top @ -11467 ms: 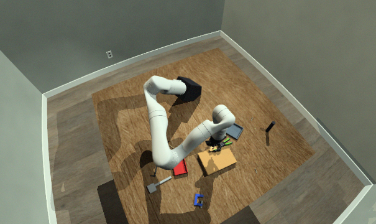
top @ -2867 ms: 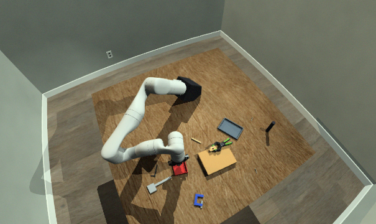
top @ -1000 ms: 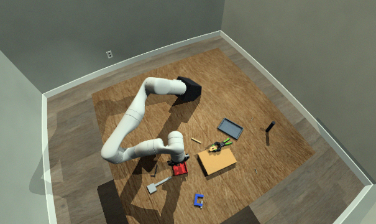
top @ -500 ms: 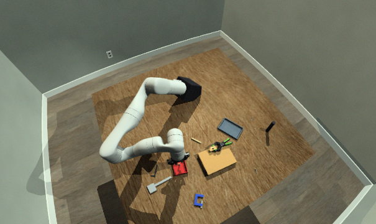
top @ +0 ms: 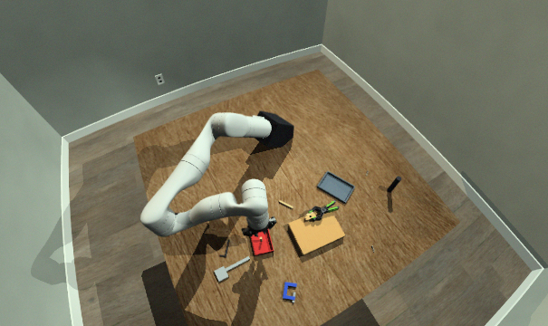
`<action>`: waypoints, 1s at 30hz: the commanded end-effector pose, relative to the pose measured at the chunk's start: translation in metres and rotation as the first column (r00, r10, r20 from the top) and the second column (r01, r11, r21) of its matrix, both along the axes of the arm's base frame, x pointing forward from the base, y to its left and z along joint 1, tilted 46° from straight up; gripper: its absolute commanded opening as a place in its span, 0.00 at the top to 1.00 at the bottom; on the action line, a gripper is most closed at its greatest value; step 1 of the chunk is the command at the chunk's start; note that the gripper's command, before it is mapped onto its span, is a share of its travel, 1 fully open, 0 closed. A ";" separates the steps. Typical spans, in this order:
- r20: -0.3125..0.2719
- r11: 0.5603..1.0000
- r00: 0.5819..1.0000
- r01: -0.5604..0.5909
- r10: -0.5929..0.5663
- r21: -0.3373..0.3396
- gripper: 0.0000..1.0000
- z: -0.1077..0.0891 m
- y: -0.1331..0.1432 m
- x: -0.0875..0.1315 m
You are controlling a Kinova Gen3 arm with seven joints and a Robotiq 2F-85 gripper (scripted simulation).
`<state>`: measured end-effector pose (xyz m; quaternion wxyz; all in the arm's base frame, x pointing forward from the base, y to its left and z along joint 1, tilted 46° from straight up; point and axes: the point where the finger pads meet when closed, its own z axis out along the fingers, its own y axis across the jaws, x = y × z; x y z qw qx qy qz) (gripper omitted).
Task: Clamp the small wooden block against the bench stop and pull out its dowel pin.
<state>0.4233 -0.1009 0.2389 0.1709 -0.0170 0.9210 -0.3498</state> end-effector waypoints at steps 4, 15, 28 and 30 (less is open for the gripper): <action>0.002 1.000 1.000 -0.001 0.001 -0.001 0.66 0.013 0.012 -0.006; 0.002 1.000 1.000 -0.001 0.001 -0.001 0.66 0.028 0.026 -0.013; 0.002 1.000 1.000 -0.001 0.001 -0.001 0.66 0.031 0.028 -0.014; 0.002 1.000 1.000 -0.001 0.001 -0.001 0.66 0.031 0.028 -0.014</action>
